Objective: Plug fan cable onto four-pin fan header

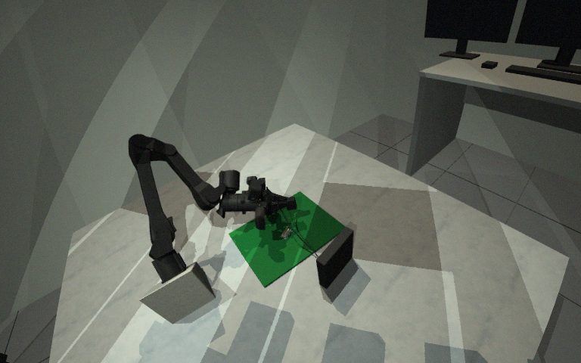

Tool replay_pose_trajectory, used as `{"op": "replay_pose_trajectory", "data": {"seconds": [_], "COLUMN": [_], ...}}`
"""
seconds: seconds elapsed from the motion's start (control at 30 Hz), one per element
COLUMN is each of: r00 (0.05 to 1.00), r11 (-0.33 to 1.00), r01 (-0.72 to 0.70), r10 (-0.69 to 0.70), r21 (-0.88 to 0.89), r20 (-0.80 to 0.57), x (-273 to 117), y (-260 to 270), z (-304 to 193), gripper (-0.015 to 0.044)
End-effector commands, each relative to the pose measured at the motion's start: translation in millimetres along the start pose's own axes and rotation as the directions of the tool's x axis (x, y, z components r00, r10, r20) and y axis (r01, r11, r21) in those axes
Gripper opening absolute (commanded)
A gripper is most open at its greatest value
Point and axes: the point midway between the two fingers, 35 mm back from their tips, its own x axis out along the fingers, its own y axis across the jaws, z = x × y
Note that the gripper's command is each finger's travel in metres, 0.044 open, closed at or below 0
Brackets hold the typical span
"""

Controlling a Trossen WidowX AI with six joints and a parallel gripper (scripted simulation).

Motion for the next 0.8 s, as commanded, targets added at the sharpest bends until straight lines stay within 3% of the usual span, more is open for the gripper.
{"op": "replay_pose_trajectory", "data": {"seconds": [0.0, 0.77], "r00": [1.000, 1.000], "r11": [1.000, 1.000], "r01": [0.004, 0.004], "r10": [-0.004, -0.004], "r21": [0.004, 0.004], "r20": [0.004, 0.003], "x": [1.0, 4.8], "y": [-0.7, -0.8], "z": [-2.9, -23.7], "gripper": [0.0000, 0.0000]}}
